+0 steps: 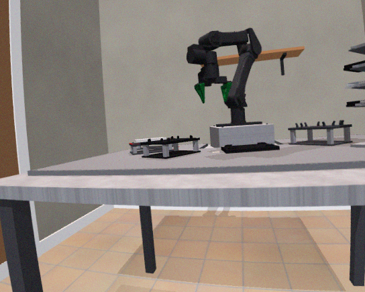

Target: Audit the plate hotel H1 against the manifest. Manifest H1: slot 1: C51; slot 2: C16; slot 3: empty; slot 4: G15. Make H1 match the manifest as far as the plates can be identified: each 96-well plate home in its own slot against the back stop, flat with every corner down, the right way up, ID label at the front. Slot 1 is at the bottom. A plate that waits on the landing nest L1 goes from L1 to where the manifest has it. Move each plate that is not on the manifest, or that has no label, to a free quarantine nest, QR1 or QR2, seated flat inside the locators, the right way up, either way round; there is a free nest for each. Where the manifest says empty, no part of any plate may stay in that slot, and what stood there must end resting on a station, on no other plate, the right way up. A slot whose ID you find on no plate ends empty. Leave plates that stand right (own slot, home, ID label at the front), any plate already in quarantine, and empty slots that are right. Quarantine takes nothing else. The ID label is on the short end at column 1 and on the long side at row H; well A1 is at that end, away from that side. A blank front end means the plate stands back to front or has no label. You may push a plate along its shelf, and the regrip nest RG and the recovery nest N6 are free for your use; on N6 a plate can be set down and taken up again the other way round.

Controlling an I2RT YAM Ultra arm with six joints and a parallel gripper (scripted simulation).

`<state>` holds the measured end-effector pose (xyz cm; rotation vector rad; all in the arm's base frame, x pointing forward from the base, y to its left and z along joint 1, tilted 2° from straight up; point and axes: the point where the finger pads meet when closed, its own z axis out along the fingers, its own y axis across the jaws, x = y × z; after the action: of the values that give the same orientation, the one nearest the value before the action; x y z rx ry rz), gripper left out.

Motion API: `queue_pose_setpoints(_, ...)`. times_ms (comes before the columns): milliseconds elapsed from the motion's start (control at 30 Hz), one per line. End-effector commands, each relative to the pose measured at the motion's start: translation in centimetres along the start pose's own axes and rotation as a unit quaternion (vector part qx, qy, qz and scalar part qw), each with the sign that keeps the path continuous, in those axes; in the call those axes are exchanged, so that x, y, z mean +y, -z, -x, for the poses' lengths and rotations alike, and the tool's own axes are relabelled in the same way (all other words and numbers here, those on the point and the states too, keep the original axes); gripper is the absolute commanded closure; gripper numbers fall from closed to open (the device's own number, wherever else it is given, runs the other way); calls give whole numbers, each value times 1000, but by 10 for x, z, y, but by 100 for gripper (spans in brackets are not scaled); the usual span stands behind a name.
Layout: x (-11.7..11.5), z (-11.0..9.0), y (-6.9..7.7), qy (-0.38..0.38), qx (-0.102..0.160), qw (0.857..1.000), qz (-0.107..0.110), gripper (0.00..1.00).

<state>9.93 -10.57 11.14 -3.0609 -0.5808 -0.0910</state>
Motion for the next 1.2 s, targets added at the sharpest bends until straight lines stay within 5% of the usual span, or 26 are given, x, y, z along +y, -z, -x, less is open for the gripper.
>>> queue_pose_setpoints(0,1,0,1,0,1,1000,3,0)
queue_pose_setpoints(533,1,0,1,0,1,1000,3,0)
queue_pose_setpoints(567,3,-3,3,13,1,1000,3,100)
queue_pose_setpoints(1167,20,-34,17,225,-3,974,6,100)
